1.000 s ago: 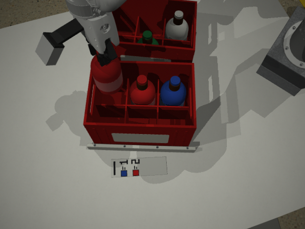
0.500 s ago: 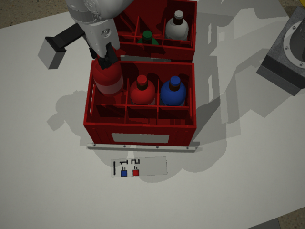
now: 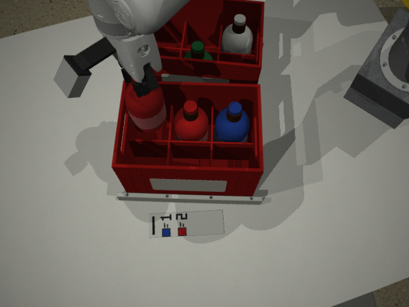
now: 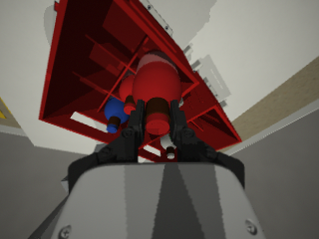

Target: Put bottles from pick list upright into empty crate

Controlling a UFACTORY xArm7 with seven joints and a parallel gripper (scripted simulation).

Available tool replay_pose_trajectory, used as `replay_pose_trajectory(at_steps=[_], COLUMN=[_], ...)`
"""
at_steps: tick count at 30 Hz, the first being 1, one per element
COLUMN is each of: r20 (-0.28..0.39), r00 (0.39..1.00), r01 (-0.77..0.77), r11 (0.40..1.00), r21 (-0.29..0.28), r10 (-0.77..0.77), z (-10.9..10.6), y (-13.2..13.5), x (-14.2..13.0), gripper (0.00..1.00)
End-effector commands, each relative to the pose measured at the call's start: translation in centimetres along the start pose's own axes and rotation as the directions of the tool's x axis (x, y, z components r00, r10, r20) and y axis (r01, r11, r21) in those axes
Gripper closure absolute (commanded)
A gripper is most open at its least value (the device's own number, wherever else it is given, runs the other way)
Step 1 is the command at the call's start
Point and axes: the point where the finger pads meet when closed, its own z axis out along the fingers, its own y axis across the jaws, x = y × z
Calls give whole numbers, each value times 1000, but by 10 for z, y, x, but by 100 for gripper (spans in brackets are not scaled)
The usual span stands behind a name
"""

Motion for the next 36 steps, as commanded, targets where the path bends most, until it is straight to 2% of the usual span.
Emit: replay_pose_trajectory(at_steps=[1, 36], r20=[-3, -3], r00=[1000, 1000], r01=[0, 0], r11=[1000, 1000], r21=[-4, -4], r10=[0, 0], z=[1, 32], y=[2, 2], x=[1, 1], gripper=[100, 100])
